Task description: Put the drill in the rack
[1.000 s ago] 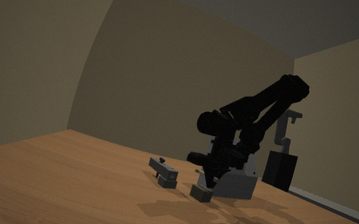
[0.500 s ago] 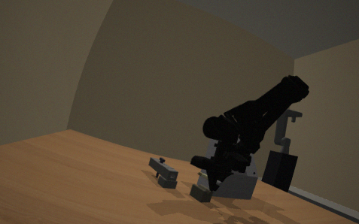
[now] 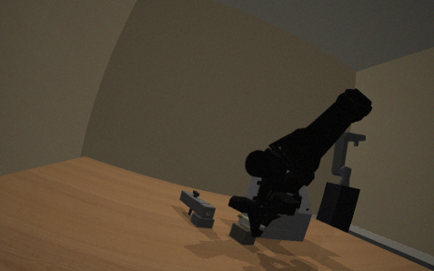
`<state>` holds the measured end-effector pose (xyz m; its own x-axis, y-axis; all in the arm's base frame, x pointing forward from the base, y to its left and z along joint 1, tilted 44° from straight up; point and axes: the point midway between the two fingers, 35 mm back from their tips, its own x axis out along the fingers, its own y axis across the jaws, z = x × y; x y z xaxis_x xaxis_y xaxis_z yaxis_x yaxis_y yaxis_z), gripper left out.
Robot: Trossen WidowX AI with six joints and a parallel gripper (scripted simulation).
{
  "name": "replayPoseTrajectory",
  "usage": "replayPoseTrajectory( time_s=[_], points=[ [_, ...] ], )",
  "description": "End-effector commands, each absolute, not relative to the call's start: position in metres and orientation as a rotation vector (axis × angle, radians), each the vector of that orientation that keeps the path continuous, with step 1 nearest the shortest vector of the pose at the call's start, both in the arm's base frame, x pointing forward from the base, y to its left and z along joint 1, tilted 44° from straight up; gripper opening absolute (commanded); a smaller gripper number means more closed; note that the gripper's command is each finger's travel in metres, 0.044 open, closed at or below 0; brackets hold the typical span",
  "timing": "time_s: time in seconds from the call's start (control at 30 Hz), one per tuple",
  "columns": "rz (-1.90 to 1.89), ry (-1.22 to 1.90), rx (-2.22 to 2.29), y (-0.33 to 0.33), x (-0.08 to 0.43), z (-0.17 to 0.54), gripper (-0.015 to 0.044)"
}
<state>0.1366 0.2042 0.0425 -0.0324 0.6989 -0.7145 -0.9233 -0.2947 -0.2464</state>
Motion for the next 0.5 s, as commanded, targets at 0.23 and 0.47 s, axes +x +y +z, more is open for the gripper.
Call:
replayPoseTrajectory(
  time_s=[0.23, 0.47],
  points=[
    [1.646, 0.347, -0.912, 0.213, 0.136, 0.033, 0.0],
    [1.646, 0.347, -0.912, 0.218, 0.136, 0.028, 0.0]
  ],
)
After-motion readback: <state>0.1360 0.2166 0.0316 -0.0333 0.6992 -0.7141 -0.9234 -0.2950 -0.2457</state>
